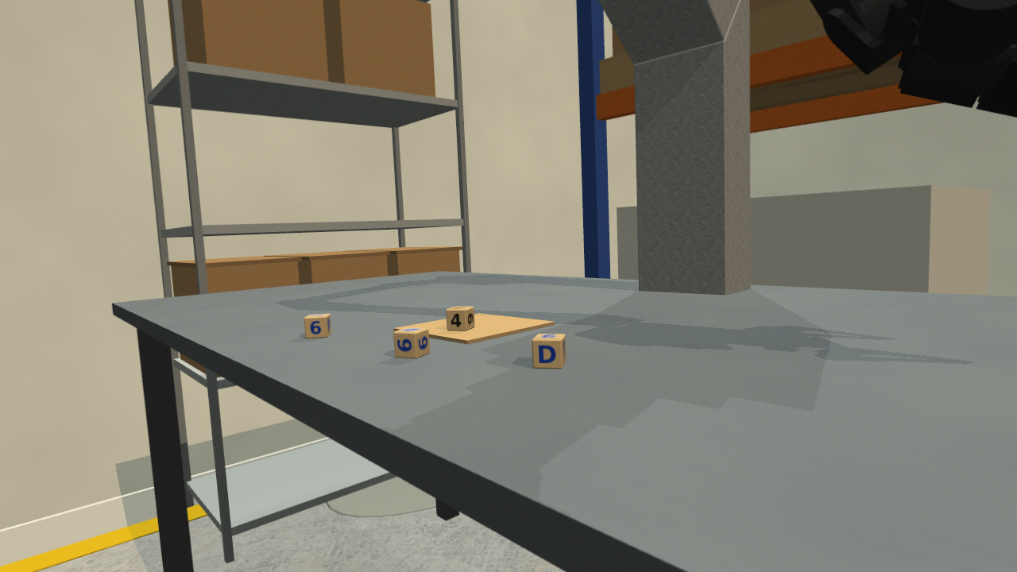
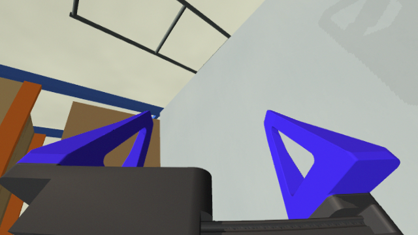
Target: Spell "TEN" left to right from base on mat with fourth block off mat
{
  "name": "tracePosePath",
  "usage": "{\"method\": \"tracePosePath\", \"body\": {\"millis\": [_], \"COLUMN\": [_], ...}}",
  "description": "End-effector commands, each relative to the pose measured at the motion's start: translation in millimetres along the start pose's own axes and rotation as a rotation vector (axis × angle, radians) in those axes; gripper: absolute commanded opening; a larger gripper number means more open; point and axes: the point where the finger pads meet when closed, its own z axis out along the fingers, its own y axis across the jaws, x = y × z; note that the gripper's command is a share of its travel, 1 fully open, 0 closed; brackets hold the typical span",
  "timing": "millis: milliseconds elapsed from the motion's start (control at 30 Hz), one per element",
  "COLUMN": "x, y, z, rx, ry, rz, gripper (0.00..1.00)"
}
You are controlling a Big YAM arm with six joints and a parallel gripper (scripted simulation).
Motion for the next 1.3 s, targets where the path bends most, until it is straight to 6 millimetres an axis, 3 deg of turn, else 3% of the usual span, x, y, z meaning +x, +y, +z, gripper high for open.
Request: {"method": "tracePosePath", "body": {"millis": [0,567,700,767,833,867,900,933,967,1000,1100,1167,1233,1267], "x": [-4.3,-10.2,-16.2,-18.9,-19.1,-20.4,-20.5,-21.3,-21.7,-22.2,-22.5,-22.3,-22.3,-21.3], "y": [2.6,4.1,-27.7,-55.7,-55.7,-73.5,-73.5,-91.0,-92.5,-110.2,-112.3,-150.0,-150.0,-166.7], "z": [0.7,0.3,-27.7,-55.3,-55.7,-75.0,-75.1,-96.0,-97.9,-121.1,-123.9,-182.8,-182.8,-214.3], "rx": [-0.004,-0.006,0.045,0.092,0.089,0.120,0.119,0.154,0.152,0.188,0.188,0.261,0.261,0.297], "ry": [-0.005,-0.013,-0.001,0.016,0.015,0.028,0.028,0.045,0.044,0.065,0.065,0.120,0.120,0.153], "rz": [-0.005,-0.020,-0.069,-0.134,-0.134,-0.177,-0.177,-0.226,-0.226,-0.280,-0.280,-0.394,-0.394,-0.452], "gripper": [1.00,1.00,1.00,1.00,1.00,1.00,1.00,1.00,1.00,1.00,1.00,1.00,1.00,1.00]}}
